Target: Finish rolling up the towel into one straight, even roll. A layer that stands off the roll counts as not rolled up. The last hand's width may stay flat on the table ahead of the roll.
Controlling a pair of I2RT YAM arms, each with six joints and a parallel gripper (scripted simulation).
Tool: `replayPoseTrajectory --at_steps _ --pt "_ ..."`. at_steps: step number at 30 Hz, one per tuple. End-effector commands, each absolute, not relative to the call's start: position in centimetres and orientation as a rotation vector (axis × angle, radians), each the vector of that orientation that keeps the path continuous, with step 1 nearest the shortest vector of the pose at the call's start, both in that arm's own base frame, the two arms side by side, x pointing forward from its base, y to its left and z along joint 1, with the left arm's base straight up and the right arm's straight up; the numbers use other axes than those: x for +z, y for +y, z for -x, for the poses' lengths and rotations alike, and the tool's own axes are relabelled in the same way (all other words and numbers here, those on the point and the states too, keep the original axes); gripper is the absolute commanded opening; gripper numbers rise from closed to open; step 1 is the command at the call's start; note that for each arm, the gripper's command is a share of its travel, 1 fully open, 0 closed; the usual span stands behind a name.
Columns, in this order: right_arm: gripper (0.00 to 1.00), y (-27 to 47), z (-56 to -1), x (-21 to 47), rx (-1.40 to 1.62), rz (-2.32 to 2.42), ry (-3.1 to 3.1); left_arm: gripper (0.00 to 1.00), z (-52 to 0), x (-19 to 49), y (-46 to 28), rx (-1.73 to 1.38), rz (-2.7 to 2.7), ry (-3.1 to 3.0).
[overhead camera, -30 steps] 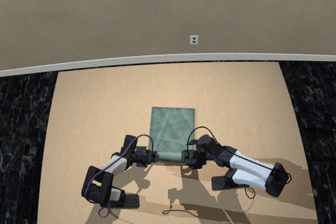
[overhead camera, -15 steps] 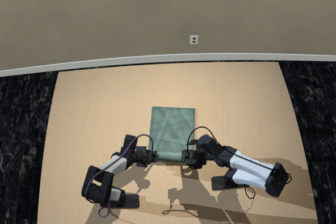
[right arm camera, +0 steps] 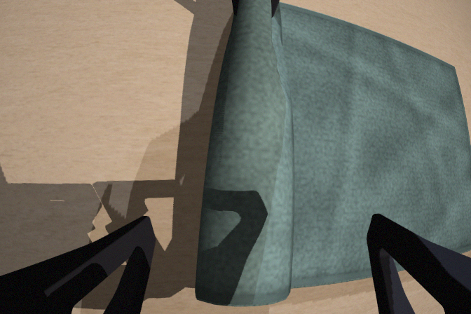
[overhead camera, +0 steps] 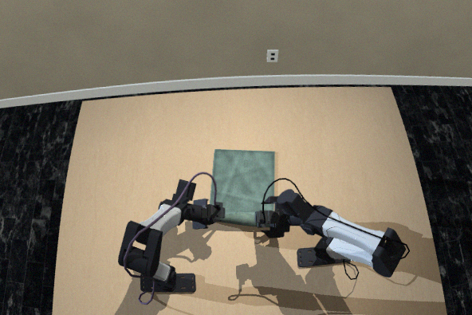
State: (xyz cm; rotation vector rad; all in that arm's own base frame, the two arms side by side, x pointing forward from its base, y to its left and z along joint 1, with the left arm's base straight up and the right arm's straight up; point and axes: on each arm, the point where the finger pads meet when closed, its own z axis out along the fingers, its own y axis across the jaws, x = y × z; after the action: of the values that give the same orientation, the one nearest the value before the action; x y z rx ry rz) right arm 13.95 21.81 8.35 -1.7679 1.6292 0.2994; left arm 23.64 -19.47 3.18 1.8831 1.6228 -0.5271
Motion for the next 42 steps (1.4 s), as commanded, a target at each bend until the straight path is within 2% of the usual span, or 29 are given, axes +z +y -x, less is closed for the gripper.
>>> replayPoseTrajectory --at_steps 1,22,34,42 --pt "0.98 21.88 -14.35 8.21 0.289 1.748 1.635 0.24 -22.41 2.49 -18.84 -0.685 -1.911 1.756" --pt "0.98 21.80 -14.58 8.01 0.283 1.737 1.646 0.24 -22.41 3.10 -18.84 -1.277 -1.877 2.122" --pt "0.98 21.80 -14.58 8.01 0.283 1.737 1.646 0.24 -22.41 3.29 -18.84 -1.487 -1.832 2.231" --pt "0.98 21.79 -14.56 8.03 0.283 1.737 1.646 0.24 -22.41 3.28 -18.84 -1.519 -1.824 2.246"
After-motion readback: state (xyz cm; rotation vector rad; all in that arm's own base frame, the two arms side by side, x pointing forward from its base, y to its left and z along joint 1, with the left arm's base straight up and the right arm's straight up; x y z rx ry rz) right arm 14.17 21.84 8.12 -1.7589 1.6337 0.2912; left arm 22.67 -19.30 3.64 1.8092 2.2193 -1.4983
